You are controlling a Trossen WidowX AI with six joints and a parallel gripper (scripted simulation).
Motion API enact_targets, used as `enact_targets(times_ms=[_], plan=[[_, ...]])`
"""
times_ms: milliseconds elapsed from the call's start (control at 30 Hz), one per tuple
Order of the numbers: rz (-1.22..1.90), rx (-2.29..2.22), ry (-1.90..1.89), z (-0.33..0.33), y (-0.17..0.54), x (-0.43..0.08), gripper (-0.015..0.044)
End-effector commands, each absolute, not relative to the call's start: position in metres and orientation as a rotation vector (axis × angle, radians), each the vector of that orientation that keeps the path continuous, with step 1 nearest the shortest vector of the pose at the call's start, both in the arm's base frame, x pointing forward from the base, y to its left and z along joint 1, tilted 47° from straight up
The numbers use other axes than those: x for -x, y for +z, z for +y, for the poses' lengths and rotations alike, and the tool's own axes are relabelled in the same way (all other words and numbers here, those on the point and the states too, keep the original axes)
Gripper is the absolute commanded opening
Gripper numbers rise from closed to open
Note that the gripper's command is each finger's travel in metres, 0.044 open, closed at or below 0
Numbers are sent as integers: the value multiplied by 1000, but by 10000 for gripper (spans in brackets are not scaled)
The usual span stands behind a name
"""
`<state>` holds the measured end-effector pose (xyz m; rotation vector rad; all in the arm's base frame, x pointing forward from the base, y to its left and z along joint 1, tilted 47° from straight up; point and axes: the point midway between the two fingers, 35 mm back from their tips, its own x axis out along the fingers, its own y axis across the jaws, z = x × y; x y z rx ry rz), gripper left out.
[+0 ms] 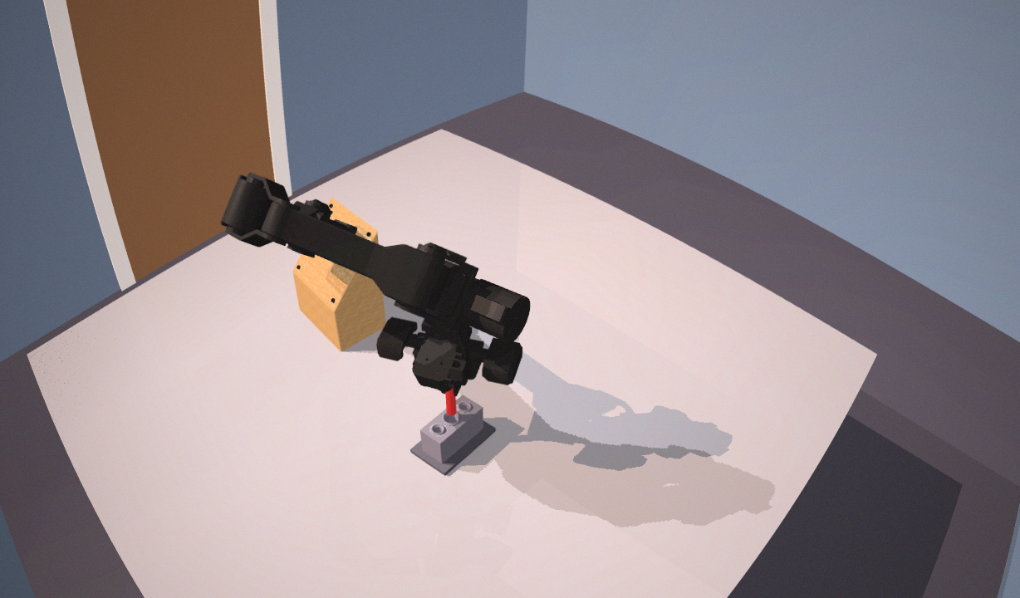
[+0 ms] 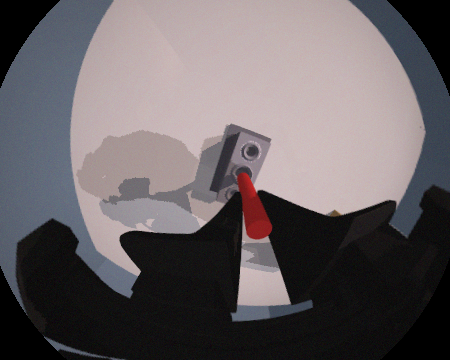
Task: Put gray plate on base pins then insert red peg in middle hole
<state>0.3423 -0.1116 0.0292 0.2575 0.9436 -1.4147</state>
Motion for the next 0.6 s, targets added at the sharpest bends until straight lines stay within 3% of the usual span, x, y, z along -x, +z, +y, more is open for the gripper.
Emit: enact_targets(times_ms=[0, 567], plan=[[942, -251, -1414, -112, 31, -342, 0], [942, -251, -1414, -111, 29, -343, 0]])
